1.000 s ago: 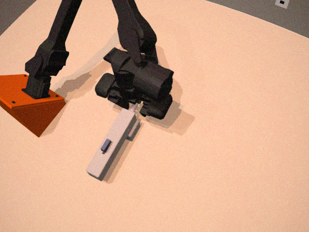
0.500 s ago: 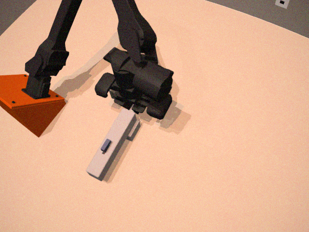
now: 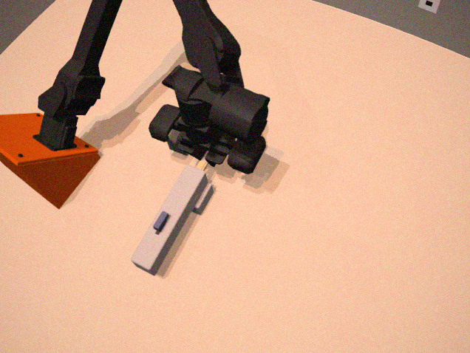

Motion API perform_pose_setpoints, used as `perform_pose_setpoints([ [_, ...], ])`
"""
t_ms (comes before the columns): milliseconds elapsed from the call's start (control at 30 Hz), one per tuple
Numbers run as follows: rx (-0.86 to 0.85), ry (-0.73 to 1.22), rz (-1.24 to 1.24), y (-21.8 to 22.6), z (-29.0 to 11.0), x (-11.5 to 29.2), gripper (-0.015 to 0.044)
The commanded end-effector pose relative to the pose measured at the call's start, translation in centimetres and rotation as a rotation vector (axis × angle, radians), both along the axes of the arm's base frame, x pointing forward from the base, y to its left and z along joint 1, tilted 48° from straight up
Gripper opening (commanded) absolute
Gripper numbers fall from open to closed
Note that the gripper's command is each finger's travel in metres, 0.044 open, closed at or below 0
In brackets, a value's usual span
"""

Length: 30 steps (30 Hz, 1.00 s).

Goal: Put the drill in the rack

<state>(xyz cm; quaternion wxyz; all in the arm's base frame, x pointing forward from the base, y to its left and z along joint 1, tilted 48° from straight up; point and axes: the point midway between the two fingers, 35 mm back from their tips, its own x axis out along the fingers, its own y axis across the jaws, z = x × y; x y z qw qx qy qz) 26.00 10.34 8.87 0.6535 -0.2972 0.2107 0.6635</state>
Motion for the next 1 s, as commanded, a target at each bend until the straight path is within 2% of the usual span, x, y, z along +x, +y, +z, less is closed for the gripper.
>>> perform_pose_setpoints([
  [0, 0.005, 0.002, -0.002, 0.5, 0.6, -0.1, 0.0],
  [500, 0.006, 0.002, -0.001, 1.9, 2.1, -0.3, 0.0],
  [967, 0.005, 0.001, -0.001, 1.5, 1.6, -0.3, 0.0368],
])
